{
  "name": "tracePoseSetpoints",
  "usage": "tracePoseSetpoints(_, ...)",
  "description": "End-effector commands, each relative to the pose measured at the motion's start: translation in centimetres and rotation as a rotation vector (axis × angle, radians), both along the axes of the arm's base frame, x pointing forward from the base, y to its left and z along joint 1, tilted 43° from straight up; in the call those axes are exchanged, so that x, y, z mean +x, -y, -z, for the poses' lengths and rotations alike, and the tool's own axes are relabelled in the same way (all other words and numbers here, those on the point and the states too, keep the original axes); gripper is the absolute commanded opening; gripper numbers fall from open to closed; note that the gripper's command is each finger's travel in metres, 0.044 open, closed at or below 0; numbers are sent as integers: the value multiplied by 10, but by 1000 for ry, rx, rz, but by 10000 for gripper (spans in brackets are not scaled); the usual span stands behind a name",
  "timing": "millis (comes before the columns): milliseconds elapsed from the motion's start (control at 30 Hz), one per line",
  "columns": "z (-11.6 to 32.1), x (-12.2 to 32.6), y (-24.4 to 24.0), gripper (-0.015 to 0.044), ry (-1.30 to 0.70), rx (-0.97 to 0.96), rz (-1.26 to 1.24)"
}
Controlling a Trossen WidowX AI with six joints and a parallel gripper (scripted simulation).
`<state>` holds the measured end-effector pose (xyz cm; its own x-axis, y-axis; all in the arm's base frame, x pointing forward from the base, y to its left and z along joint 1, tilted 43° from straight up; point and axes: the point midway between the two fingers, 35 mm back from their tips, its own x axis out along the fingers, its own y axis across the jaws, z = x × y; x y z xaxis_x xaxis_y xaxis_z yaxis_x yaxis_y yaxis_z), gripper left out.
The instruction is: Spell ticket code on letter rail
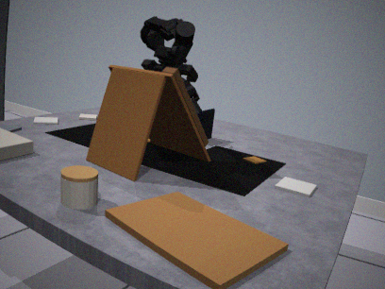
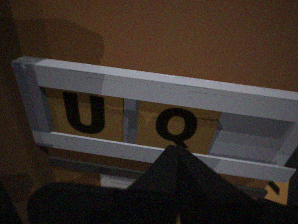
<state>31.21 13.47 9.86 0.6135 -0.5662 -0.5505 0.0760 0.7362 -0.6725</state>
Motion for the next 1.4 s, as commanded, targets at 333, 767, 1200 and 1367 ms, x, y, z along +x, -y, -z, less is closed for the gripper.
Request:
tracePoseSetpoints(333, -30, 6, 24, 0, -291, 47, 334)
tracePoseSetpoints(767, -28, 10, 26, 0, -291, 47, 334)
tracePoseSetpoints(1200, -26, 16, 29, 0, -290, 47, 334)
tracePoseSetpoints(1367, -25, 18, 30, 0, -290, 47, 334)
